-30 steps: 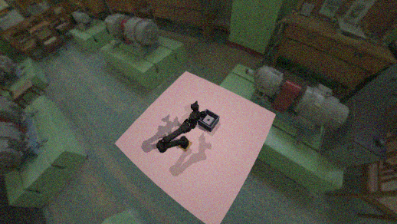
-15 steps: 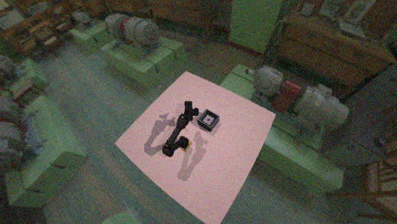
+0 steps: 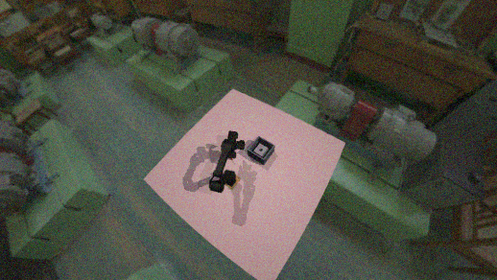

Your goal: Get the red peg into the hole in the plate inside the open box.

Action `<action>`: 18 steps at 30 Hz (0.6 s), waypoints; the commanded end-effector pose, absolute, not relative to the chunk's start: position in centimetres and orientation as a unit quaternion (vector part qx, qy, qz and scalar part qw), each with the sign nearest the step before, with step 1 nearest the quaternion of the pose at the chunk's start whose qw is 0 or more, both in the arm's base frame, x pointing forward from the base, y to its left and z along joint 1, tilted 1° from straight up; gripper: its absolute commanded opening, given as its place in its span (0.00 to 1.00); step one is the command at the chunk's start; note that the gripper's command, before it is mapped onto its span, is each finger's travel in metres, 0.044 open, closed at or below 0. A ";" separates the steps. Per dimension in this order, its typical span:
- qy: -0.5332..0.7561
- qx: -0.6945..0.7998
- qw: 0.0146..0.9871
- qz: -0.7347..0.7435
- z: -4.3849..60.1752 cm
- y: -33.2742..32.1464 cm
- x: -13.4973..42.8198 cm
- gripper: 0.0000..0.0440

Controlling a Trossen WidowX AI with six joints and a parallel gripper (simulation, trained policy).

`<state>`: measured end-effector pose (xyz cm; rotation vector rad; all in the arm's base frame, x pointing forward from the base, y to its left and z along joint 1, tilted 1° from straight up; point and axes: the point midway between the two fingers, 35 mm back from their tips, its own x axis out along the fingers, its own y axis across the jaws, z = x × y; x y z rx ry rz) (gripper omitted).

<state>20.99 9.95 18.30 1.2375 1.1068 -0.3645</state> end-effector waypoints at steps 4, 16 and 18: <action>0.532 0.495 0.645 -0.235 15.1 10.2 18.9 1.00; 0.560 0.435 0.651 -0.270 10.4 11.2 17.5 1.00; 0.561 0.431 0.653 -0.270 9.4 11.4 17.5 1.00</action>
